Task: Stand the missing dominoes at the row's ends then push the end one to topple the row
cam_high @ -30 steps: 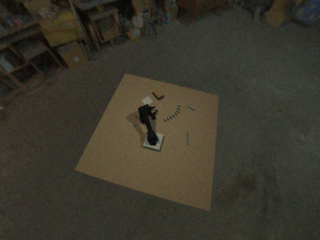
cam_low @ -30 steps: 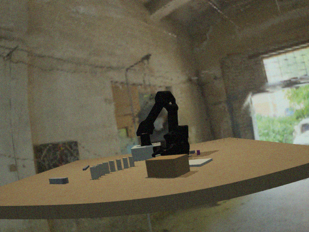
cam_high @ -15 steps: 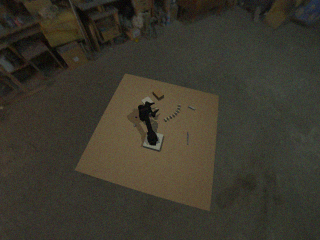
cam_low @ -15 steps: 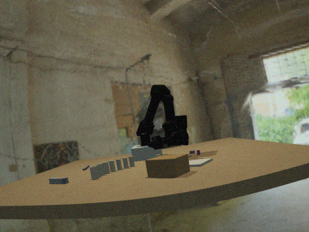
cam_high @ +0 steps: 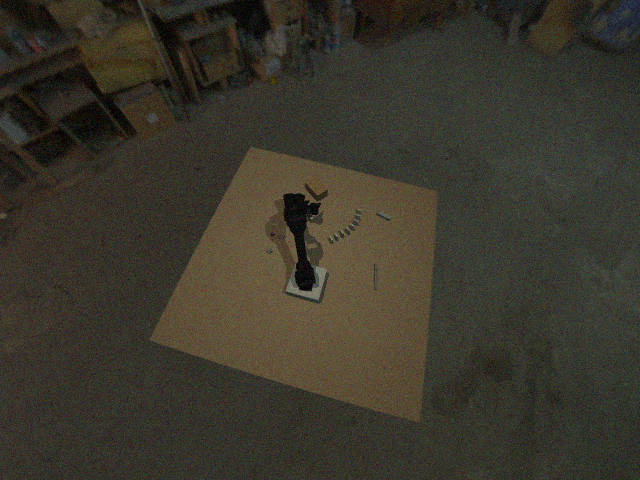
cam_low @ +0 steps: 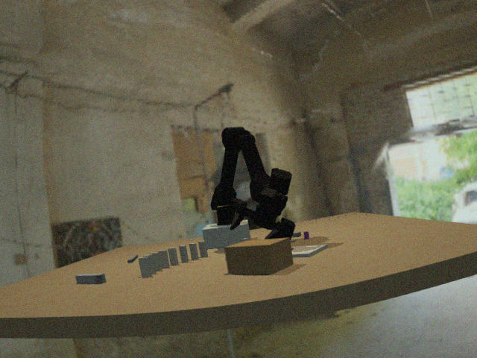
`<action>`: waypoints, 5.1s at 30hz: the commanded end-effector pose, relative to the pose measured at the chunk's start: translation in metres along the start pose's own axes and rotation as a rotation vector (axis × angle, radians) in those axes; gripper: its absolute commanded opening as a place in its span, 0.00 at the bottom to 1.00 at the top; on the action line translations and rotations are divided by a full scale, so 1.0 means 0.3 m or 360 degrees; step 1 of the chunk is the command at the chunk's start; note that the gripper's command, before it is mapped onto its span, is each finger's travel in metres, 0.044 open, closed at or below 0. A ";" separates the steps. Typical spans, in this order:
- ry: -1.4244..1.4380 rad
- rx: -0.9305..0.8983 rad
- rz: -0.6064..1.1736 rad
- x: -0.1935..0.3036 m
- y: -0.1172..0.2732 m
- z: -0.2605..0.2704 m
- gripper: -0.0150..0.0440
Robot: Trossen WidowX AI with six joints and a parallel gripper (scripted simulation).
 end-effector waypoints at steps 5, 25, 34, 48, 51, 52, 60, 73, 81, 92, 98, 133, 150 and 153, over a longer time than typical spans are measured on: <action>0.0802 -0.0752 0.0659 -0.121 -0.068 -0.101 1.00; 0.1125 -0.1506 0.1262 -0.125 0.134 -0.287 1.00; 0.1125 -0.1506 0.1262 -0.082 0.112 -0.262 1.00; 0.1125 -0.1507 0.1263 0.073 0.050 -0.188 1.00; 0.1125 -0.1507 0.1263 0.087 0.045 -0.181 1.00; 0.1125 -0.1507 0.1263 0.092 0.043 -0.179 1.00; 0.1125 -0.1507 0.1263 0.099 0.040 -0.176 0.82; 0.1125 -0.1507 0.1263 0.099 0.040 -0.176 0.44; 0.1125 -0.1505 0.1262 0.026 0.057 -0.202 0.44; 0.1126 -0.1497 0.1264 -0.280 0.200 -0.368 0.44; 0.0717 -0.1272 0.1454 -0.241 0.213 -0.469 0.44; -0.1027 -0.0161 0.1957 0.181 0.254 -0.709 0.44; -0.1026 -0.0160 0.1959 0.383 0.202 -0.626 0.44; -0.1026 -0.0160 0.1959 0.383 0.202 -0.626 0.44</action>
Point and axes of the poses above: the point midway between the two fingers, 35 mm back from their tips, its own y axis back along the fingers, its own z axis across the jaws, x = y × z, the point moved 3 cm from there along y, back along the fingers, and after that the axes turned 5 degrees about -y, right-handed, at the moved point
